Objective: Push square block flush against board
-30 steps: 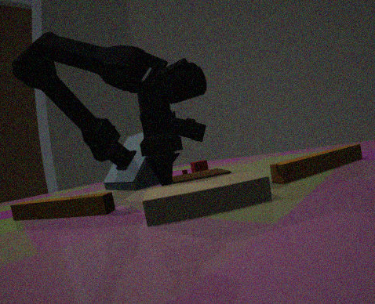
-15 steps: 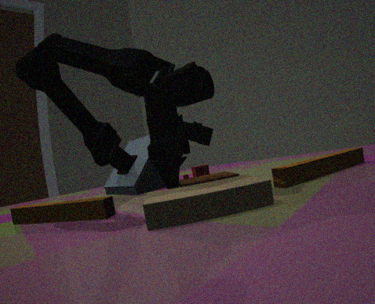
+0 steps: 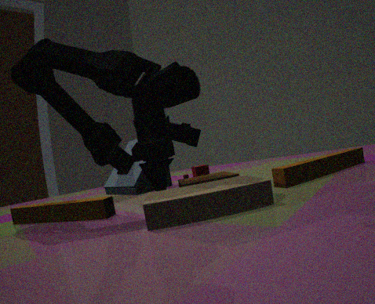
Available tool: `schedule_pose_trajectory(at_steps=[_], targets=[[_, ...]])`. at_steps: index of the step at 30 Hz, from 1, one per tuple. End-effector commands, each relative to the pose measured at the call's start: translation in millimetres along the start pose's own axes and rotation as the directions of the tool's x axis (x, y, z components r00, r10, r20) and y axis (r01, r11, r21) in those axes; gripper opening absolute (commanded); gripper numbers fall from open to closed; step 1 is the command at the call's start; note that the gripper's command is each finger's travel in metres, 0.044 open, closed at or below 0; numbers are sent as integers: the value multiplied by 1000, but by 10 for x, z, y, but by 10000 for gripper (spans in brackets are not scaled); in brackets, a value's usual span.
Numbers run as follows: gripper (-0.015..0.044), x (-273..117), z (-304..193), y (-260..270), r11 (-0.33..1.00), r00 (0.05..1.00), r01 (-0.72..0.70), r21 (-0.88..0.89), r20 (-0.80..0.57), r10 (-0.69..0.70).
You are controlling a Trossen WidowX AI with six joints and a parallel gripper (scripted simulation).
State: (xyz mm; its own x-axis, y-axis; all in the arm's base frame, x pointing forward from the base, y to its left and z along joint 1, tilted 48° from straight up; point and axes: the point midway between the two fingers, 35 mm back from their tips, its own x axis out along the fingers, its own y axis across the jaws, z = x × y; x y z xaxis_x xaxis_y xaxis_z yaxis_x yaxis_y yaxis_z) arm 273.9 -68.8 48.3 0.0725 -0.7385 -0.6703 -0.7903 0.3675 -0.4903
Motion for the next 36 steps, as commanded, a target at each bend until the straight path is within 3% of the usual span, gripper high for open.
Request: schedule_pose_trajectory(at_steps=[1, 12, 18, 25, 36], targets=[[0, 2, -70, 17, 1000, 1000, -1, -7, 1, 1], [0, 6, -234, 29, 1000, 1000, 0, -7, -1, 0], [0, -523, -192, 17, 1000, 1000, -2, -7, 0, 2], [0, -494, -187, 22, 1000, 1000, 3, -9, -4, -3], [0, -517, 81, 154, 943, 1000, -1, 333, 7, -2]])
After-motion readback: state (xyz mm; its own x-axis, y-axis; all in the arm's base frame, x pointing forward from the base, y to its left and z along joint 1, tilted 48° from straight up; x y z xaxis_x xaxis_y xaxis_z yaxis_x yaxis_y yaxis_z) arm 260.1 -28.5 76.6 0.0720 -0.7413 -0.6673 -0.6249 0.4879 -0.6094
